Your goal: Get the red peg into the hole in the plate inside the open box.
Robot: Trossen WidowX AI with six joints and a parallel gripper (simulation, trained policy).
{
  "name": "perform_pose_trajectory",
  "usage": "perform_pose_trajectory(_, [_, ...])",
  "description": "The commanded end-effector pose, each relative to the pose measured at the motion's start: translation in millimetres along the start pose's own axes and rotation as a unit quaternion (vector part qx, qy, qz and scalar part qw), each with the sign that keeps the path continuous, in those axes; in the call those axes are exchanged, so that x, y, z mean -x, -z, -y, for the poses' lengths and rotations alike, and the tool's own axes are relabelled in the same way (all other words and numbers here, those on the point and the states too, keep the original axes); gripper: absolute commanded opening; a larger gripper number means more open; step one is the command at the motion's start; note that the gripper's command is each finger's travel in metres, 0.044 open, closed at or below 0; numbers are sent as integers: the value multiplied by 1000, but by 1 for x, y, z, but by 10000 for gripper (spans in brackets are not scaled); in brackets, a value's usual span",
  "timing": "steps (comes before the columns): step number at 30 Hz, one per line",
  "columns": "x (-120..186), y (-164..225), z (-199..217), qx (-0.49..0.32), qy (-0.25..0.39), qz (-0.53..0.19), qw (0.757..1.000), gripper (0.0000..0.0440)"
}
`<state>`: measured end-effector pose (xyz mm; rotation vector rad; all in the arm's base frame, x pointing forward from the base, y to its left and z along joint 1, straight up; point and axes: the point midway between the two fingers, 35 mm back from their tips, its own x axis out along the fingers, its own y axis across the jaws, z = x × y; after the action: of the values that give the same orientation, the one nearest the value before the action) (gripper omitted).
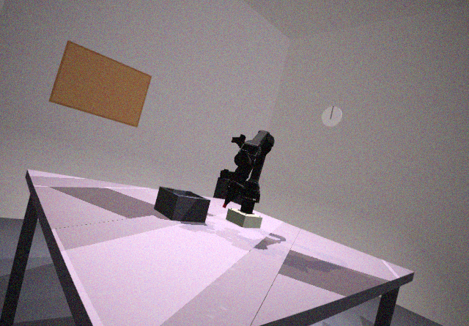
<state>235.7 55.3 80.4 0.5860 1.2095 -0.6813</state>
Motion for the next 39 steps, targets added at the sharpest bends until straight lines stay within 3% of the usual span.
perform_pose_trajectory(1, [14,-19,-3,4,-7,20,1000,0])
perform_pose_trajectory(15, [18,-77,7,-21,0,43,999,0])
perform_pose_trajectory(39, [-19,-152,28,-91,1,53,994,3])
